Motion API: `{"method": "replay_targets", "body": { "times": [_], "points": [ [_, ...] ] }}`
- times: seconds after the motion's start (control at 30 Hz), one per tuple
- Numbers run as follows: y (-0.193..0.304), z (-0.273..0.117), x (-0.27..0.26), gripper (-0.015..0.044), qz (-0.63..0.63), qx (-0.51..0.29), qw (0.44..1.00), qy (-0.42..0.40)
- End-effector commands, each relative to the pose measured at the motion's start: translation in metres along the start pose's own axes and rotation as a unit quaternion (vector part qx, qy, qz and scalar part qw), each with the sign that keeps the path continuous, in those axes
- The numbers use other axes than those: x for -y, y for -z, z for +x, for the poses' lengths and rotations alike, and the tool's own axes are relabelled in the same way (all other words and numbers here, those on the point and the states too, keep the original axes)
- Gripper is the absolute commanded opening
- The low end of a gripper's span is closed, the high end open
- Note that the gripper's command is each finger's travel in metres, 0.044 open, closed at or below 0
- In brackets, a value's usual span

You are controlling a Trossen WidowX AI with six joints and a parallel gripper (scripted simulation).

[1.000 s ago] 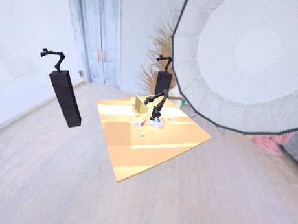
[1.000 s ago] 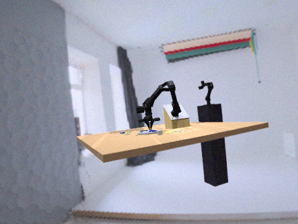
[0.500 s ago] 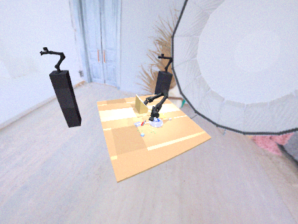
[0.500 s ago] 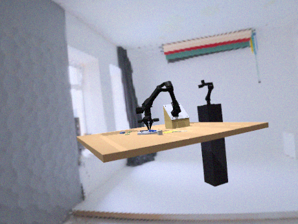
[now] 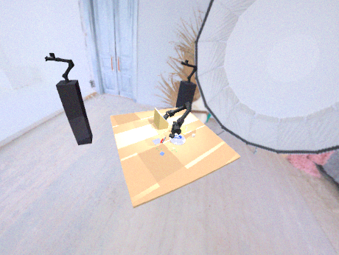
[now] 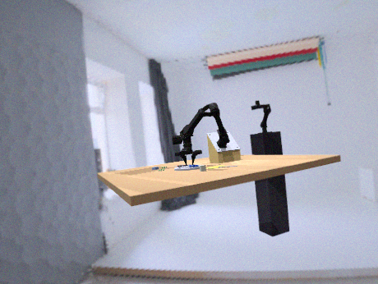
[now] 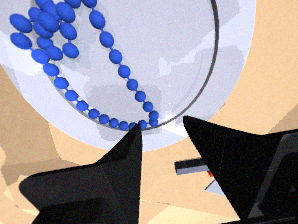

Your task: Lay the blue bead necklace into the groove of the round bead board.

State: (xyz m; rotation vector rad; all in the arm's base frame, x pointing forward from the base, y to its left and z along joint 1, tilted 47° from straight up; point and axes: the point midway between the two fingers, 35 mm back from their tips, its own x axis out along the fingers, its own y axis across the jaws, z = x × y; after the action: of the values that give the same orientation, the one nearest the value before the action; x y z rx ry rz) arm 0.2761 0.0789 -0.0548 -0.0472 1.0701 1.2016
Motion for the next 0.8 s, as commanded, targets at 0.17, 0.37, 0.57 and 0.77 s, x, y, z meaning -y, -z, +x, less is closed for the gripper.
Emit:
{"method": "replay_targets", "body": {
  "times": [0.17, 0.37, 0.57, 0.77],
  "points": [
    [0.0, -0.0022, -0.0006, 0.044, 0.001, 0.0, 1.0, -0.002],
    [0.0, -0.0055, -0.0006, 0.044, -0.001, 0.0, 1.0, -0.004],
    [0.0, -0.0055, -0.0006, 0.044, -0.001, 0.0, 1.0, -0.004],
    [0.0, -0.0055, -0.0006, 0.044, -0.001, 0.0, 1.0, -0.004]
  ]
}}
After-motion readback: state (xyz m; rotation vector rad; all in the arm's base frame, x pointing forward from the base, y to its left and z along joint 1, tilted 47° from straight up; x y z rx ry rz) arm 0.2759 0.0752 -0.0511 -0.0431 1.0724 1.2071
